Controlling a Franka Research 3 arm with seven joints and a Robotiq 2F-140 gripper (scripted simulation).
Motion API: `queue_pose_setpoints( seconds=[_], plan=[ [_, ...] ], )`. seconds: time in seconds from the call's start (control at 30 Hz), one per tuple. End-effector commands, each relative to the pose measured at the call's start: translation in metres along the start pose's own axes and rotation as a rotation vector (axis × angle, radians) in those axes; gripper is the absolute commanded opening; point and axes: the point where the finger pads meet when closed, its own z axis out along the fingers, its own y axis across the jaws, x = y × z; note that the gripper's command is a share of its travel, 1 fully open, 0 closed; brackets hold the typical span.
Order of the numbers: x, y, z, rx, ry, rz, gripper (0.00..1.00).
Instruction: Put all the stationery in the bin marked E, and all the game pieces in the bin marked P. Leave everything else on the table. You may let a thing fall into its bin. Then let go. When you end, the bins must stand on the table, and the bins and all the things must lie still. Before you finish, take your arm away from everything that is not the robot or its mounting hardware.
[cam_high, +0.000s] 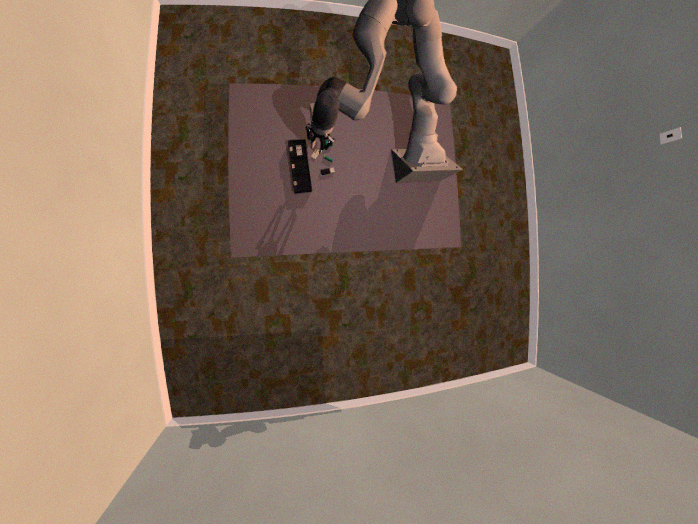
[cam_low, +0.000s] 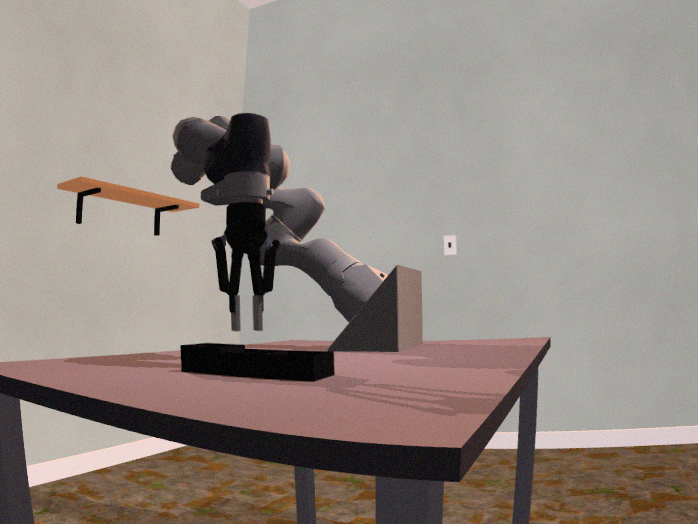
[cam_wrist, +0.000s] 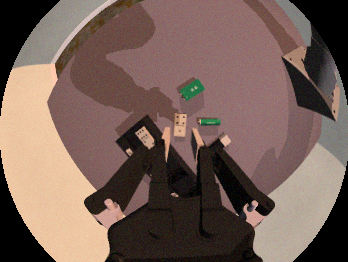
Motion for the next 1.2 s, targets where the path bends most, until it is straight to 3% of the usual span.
queue_pose_setpoints(
  seconds=[0.0, 0.53, 0.93, 1.17],
  plan=[
    [0.0, 0.0, -0.001, 0.004, -0.002, 0.012, 0.25],
    [0.0, 0.0, -0.001, 0.004, -0.002, 0.012, 0.25],
    [-0.001, 0.0, 0.047, 0.004, -0.002, 0.012, 0.25],
    [-0.003, -0.001, 0.054, 0.004, -0.002, 0.012, 0.25]
  ],
)
